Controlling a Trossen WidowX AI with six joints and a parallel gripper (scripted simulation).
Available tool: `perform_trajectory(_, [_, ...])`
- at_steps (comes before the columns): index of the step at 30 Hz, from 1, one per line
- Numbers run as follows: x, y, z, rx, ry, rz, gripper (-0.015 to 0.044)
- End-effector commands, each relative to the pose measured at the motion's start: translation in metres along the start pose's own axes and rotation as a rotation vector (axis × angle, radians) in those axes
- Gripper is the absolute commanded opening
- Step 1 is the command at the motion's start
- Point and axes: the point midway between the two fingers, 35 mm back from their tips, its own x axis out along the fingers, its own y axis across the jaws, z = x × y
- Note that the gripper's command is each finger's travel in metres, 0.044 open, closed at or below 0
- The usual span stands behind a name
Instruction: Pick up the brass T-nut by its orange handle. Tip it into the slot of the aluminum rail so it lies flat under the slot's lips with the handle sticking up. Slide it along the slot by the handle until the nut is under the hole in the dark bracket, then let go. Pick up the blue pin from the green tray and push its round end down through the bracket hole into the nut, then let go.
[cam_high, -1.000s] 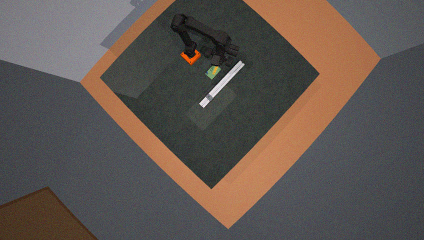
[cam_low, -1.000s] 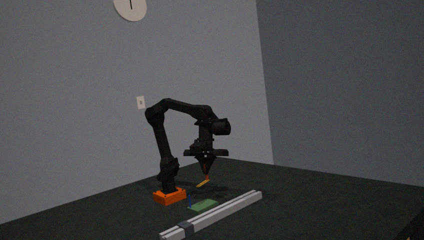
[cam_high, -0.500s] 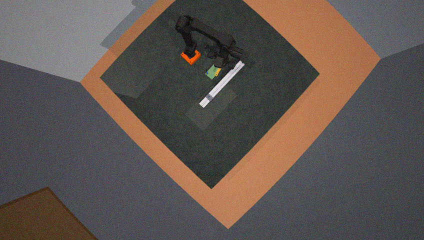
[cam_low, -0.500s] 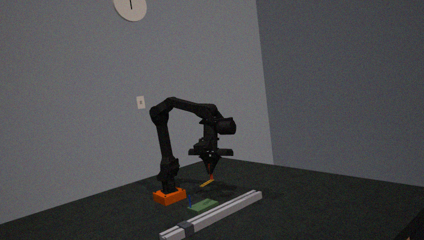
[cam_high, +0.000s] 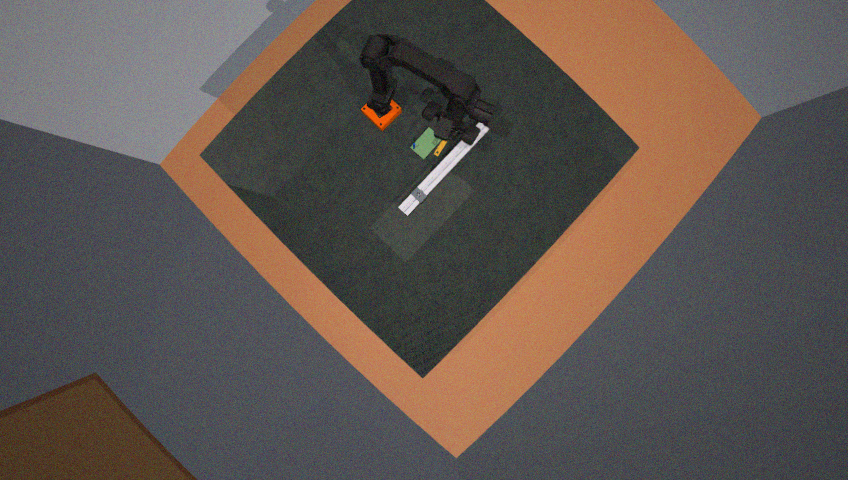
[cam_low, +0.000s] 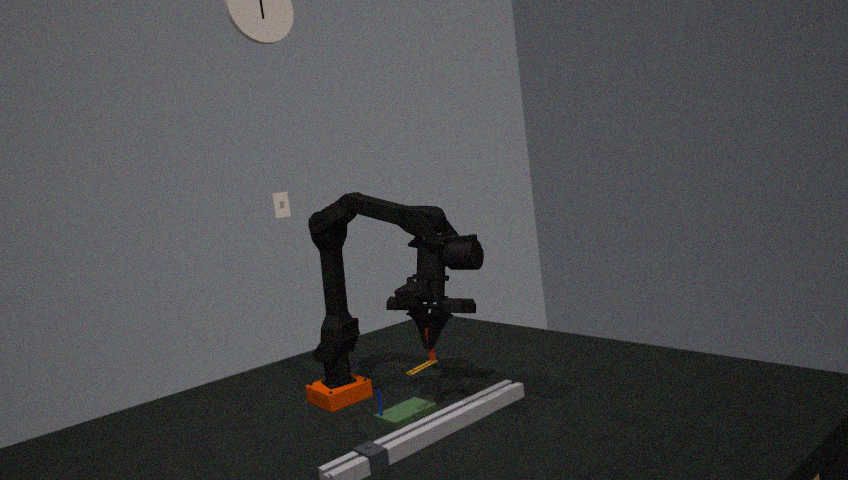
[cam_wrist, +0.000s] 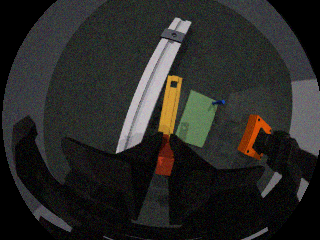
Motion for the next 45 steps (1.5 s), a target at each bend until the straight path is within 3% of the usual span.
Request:
perform_trajectory(1, [0.0, 0.007, 0.001, 0.024, 0.001, -0.008, -0.015])
perform_trajectory(45, [0.011, 0.059, 0.007, 0.198, -0.007, -0.027, -0.015])
